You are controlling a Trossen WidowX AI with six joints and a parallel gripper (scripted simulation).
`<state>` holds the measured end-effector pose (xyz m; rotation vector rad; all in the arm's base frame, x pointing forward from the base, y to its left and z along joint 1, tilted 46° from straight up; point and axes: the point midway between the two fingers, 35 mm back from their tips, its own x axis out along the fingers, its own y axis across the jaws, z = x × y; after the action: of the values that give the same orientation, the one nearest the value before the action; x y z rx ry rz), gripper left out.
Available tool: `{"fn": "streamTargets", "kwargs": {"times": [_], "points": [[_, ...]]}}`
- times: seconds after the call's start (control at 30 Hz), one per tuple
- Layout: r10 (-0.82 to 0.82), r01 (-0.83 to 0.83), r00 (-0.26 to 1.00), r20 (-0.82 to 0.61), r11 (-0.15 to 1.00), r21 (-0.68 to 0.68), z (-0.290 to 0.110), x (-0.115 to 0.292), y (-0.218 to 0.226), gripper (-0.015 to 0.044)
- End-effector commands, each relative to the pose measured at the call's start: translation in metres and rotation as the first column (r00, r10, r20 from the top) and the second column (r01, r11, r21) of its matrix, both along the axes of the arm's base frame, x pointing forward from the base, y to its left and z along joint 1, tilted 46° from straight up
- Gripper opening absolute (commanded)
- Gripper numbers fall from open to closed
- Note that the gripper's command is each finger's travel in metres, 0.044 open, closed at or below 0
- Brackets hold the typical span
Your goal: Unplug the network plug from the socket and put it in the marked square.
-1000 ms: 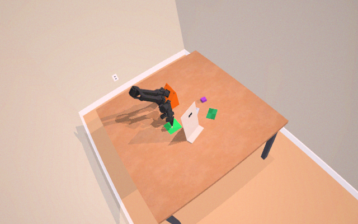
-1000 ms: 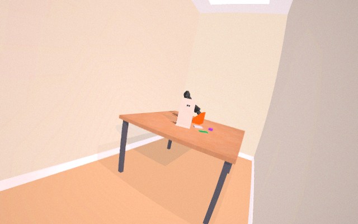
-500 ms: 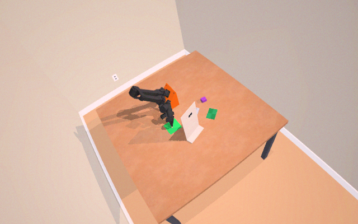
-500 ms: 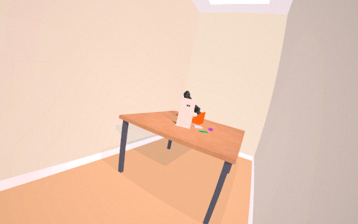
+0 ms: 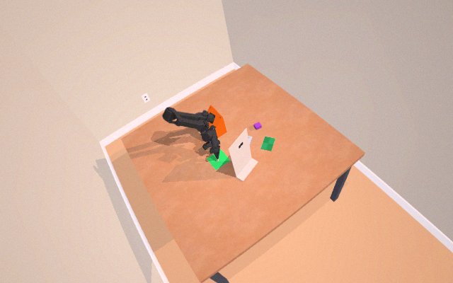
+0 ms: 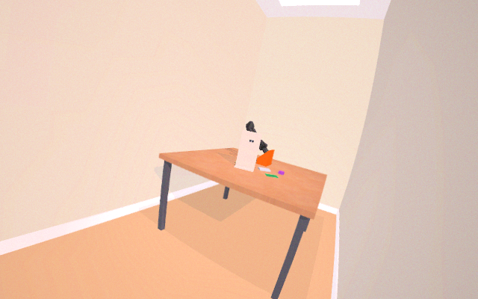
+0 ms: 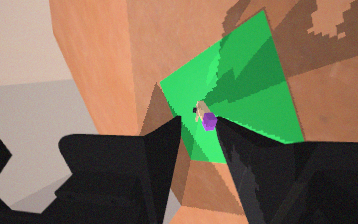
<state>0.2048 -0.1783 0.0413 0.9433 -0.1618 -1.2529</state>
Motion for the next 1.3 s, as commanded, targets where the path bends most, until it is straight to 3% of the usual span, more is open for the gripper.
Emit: {"fn": "streamTargets", "kwargs": {"times": [0.0,1.27], "points": [[-0.004,0.004,1.000,0.002,1.000,0.001,0.001,-0.001,0.002,0.0156],[-0.006,0.006,1.000,-0.003,1.000,0.014,0.008,-0.004,0.022,0.0156]]}}
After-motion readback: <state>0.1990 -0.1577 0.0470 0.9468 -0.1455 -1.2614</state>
